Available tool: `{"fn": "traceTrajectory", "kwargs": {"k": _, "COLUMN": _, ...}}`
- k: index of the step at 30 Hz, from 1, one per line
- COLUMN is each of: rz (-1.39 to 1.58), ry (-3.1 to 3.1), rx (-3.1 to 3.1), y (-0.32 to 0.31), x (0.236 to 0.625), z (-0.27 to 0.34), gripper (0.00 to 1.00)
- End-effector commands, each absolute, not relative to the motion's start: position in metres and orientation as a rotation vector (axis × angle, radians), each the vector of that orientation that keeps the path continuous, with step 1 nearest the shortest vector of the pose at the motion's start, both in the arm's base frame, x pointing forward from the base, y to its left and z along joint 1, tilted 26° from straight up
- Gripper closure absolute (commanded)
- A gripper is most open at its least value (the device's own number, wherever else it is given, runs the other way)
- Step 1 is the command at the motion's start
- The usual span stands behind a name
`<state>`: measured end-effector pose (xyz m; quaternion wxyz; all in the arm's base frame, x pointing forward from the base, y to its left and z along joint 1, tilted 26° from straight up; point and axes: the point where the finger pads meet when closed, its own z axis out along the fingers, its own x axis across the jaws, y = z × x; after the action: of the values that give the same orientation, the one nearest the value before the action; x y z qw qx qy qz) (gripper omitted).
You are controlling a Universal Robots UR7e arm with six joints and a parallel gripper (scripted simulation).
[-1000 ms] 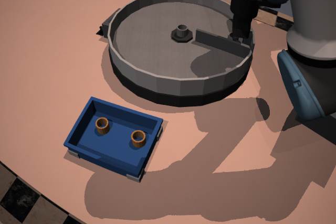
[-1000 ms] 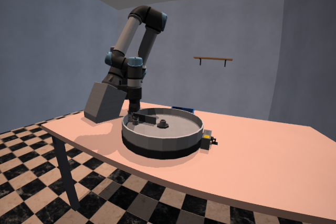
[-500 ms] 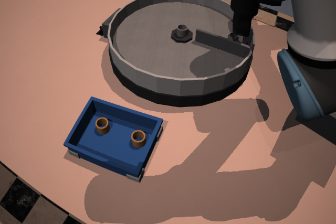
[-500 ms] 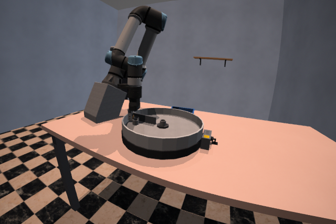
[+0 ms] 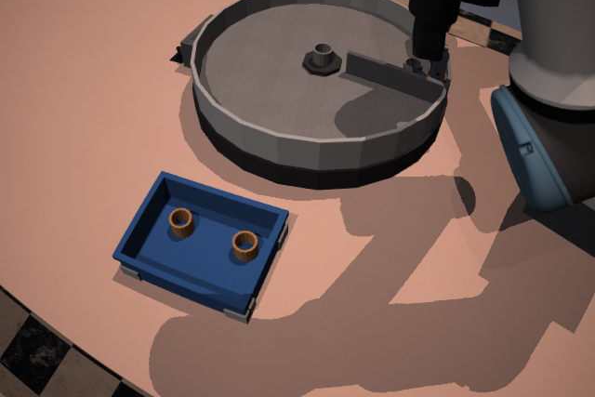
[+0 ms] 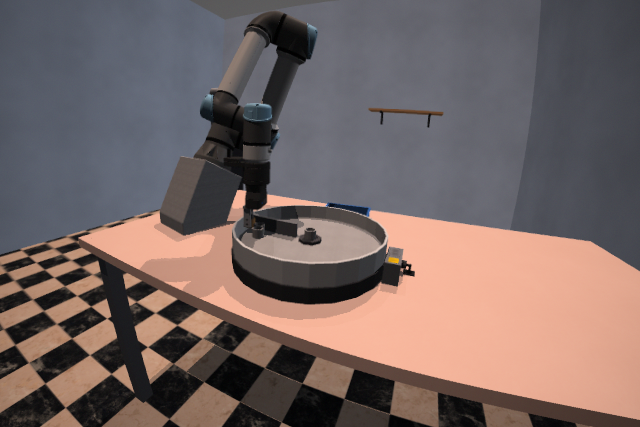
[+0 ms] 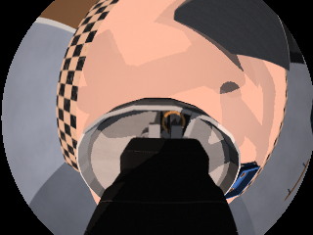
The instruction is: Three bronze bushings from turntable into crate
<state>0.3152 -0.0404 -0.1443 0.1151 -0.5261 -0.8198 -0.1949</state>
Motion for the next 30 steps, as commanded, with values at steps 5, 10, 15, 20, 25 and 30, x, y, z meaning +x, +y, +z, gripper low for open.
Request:
{"fn": "traceTrajectory", "kwargs": {"k": 5, "rz": -0.571, "ry": -2.403, "rx": -1.542, "y": -0.041, "x": 0.316, "z": -0.143, "gripper": 1.0}}
{"fn": "traceTrajectory", "kwargs": {"k": 10, "rz": -0.571, "ry": -2.403, "rx": -1.542, "y": -0.043, "x": 0.315, "z": -0.141, "gripper": 1.0}}
{"fn": "traceTrajectory", "kwargs": {"k": 15, "rz": -0.571, "ry": -2.403, "rx": -1.542, "y": -0.045, "x": 0.315, "z": -0.136, "gripper": 1.0}}
{"fn": "traceTrajectory", "kwargs": {"k": 20, "rz": -0.571, "ry": -2.403, "rx": -1.542, "y": -0.045, "x": 0.315, "z": -0.136, "gripper": 1.0}}
{"fn": "traceTrajectory", "kwargs": {"k": 25, "rz": -0.571, "ry": -2.403, "rx": -1.542, "y": -0.045, "x": 0.315, "z": -0.136, "gripper": 1.0}}
{"fn": "traceTrajectory", "kwargs": {"k": 30, "rz": -0.571, "ry": -2.403, "rx": -1.542, "y": -0.048, "x": 0.315, "z": -0.13, "gripper": 1.0}}
